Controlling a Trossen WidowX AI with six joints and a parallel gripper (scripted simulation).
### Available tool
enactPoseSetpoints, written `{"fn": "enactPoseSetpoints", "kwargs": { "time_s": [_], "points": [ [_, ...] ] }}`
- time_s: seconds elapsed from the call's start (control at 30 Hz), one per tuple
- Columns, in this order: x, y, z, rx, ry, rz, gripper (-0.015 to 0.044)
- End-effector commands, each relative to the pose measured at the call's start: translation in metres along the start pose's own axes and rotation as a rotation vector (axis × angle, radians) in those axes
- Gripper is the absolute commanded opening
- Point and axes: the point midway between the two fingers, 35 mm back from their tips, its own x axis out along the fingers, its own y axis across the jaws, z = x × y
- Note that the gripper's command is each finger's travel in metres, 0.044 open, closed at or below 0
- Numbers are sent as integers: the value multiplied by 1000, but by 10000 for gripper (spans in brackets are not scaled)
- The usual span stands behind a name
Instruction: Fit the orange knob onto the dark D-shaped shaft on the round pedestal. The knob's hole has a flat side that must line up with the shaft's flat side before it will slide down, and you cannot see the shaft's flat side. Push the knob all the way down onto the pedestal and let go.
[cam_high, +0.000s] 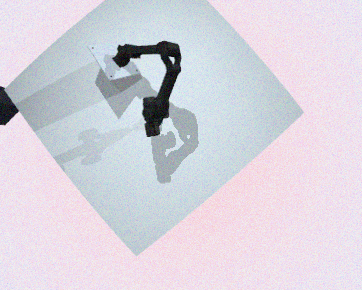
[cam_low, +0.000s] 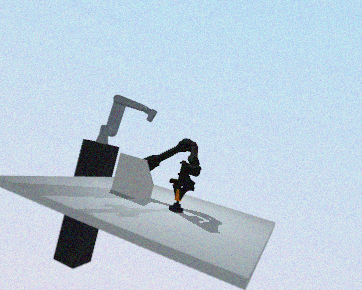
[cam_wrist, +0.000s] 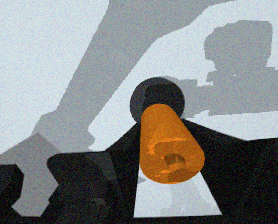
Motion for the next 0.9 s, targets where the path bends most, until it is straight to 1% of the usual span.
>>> {"fn": "enactPoseSetpoints", "kwargs": {
  "time_s": [0.0, 0.1, 0.87],
  "points": [
    [-3, 0, 1, -95, 1, -6, 0],
    [-3, -1, 2, -179, 1, -6, 0],
    [-1, -2, 0, -179, 1, -6, 0]
  ]
}}
